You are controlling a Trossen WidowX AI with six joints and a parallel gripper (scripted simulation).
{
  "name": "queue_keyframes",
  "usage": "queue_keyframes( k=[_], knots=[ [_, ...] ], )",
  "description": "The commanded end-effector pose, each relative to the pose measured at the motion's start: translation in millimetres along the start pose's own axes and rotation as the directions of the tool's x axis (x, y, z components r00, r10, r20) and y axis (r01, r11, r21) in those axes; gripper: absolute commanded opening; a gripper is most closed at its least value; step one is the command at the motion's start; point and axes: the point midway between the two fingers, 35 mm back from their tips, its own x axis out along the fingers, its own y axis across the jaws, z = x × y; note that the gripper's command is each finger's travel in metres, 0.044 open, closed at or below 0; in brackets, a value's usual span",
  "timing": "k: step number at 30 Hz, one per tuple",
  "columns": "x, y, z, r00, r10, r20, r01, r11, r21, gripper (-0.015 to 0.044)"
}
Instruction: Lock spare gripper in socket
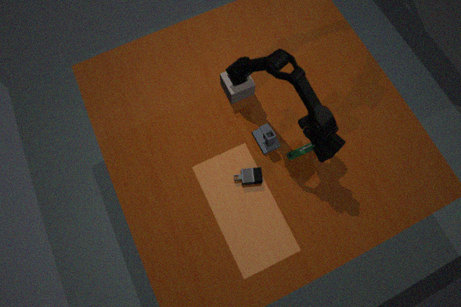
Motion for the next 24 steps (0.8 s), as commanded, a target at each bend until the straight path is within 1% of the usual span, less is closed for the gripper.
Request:
queue_keyframes(
  k=[1, 15, 24],
  knots=[
    [10.9, 2.7, -3.0, 1.000, 0.012, -0.009, -0.012, 1.000, 0.002, 0.0180],
    [33.0, 5.4, -6.5, 1.000, 0.012, -0.009, -0.012, 1.000, 0.002, 0.0180],
    [34.0, 5.6, -6.7, 1.000, 0.012, -0.009, -0.012, 1.000, 0.002, 0.0180]
  ],
)
